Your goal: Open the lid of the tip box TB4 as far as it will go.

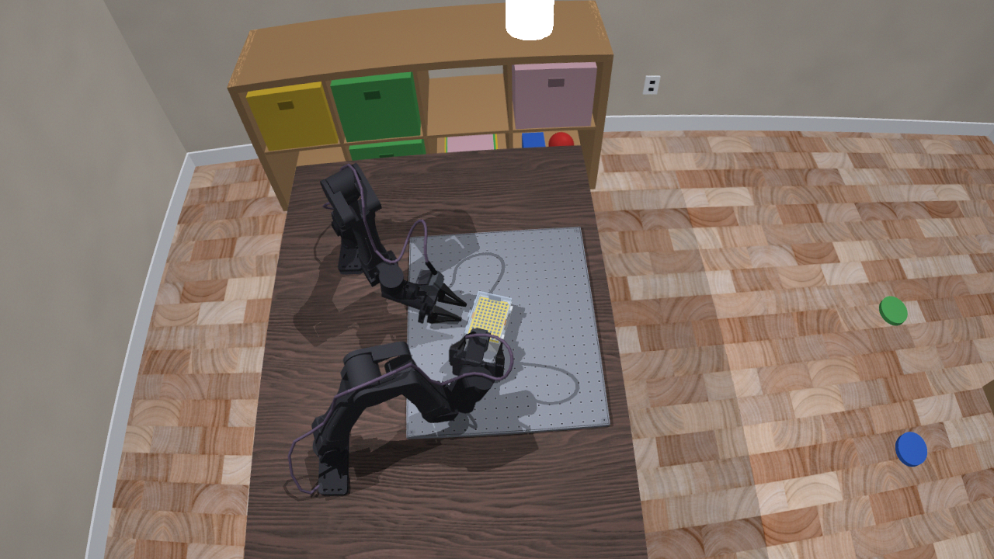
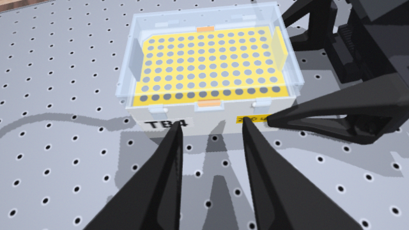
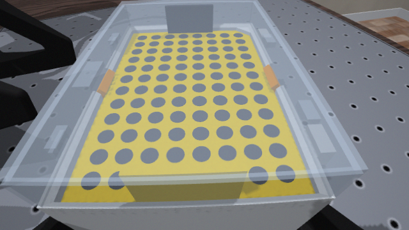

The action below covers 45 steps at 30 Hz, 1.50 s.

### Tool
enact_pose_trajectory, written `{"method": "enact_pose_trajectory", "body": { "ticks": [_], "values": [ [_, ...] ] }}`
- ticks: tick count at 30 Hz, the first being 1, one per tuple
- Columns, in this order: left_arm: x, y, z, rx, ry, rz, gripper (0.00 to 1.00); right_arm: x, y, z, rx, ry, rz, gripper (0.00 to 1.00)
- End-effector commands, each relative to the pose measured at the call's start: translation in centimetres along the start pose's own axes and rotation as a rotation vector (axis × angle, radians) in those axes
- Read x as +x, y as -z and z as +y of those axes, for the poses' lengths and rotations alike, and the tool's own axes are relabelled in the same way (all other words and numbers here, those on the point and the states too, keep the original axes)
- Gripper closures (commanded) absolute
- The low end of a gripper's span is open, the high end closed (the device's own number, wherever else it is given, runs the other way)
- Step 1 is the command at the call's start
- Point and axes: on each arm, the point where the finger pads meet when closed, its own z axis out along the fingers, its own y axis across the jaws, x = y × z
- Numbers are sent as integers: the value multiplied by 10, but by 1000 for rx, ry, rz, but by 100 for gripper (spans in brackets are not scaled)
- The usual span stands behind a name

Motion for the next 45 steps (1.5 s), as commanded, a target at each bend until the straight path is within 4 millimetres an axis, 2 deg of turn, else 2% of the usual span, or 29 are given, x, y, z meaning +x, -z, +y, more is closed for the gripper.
{"method": "enact_pose_trajectory", "body": {
  "ticks": [1, 2, 7, 19, 30, 31, 33, 34, 36, 37, 41, 45],
  "values": [
    [5, 5, 2, -7, -18, 0, 57, -10, 0, -2, -2, 25, -21, 17],
    [-1, 1, 0, -1, -1, -17, 57, -10, 0, -2, -2, 25, -21, 17],
    [-4, -6, 0, 3, 7, -24, 57, -10, 0, -2, -2, 25, -21, 17],
    [2, -24, 1, -1, -9, -5, 57, -10, 0, -2, -2, 25, -21, 17],
    [2, -24, 2, -4, -7, -5, 57, -10, 0, -2, -2, 25, -21, 17],
    [2, -24, 2, -4, -7, -5, 66, -10, 0, -2, -2, 25, -21, 17],
    [-1, -21, 1, -2, 4, -15, 66, -10, 0, -2, -2, 25, -21, 17],
    [-1, -21, 1, -2, 4, -15, 70, -10, 0, -2, -2, 25, -21, 17],
    [-1, -21, 1, -2, 4, -15, 70, -10, 0, -2, -2, 25, -21, 17],
    [-1, -20, 2, -2, 0, -15, 74, -10, 0, -2, -2, 25, -21, 17],
    [-1, -20, 3, -7, 0, -16, 74, -10, 0, -2, -2, 25, -21, 17],
    [-1, -19, 3, -10, 4, -16, 80, -10, 0, -2, -2, 25, -21, 17]
  ]
}}
